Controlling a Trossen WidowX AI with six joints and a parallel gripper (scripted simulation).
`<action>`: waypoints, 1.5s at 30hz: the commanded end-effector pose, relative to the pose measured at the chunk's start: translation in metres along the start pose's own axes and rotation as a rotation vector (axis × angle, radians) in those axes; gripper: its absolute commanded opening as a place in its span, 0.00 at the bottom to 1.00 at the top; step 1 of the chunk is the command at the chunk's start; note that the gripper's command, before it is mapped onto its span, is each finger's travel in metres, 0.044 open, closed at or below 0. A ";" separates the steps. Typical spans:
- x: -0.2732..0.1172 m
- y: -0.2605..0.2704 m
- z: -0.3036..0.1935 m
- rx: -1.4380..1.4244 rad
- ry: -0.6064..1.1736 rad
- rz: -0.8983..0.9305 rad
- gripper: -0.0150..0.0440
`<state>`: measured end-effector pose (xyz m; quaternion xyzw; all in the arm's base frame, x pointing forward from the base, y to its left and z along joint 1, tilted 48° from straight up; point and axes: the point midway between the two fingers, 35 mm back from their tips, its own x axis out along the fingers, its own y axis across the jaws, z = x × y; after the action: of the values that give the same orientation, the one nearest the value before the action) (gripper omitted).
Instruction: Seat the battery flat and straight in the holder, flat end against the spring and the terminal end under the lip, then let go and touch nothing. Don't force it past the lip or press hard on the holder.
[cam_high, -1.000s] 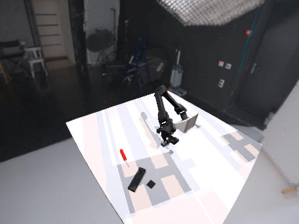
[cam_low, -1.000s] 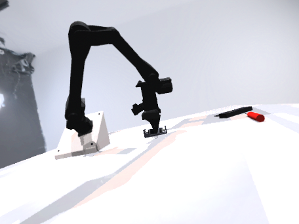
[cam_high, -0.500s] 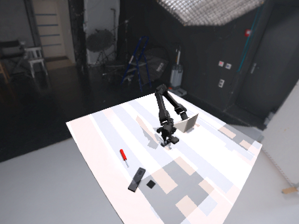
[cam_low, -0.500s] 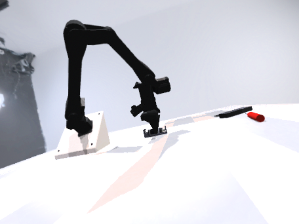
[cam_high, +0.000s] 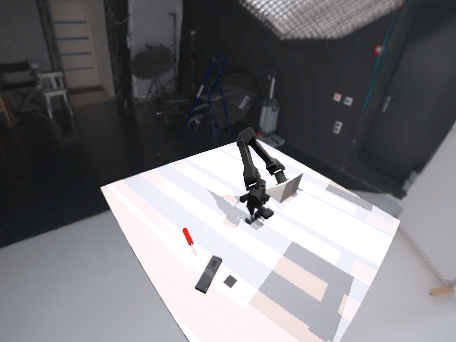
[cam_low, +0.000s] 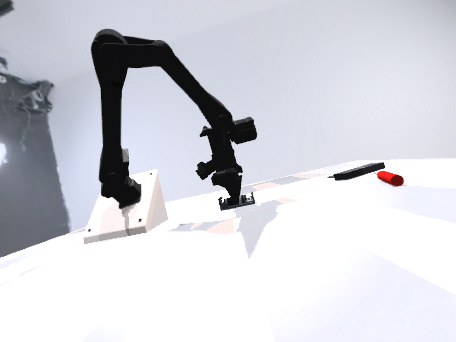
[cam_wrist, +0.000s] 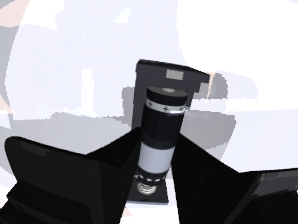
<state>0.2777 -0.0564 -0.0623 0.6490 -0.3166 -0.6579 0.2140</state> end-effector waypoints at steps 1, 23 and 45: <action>0.000 0.001 0.004 -0.007 0.004 0.002 0.38; 0.000 0.001 0.008 -0.008 0.017 -0.003 0.38; -0.013 0.000 0.007 -0.004 0.018 -0.004 0.55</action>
<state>0.2700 -0.0509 -0.0568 0.6524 -0.3112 -0.6546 0.2215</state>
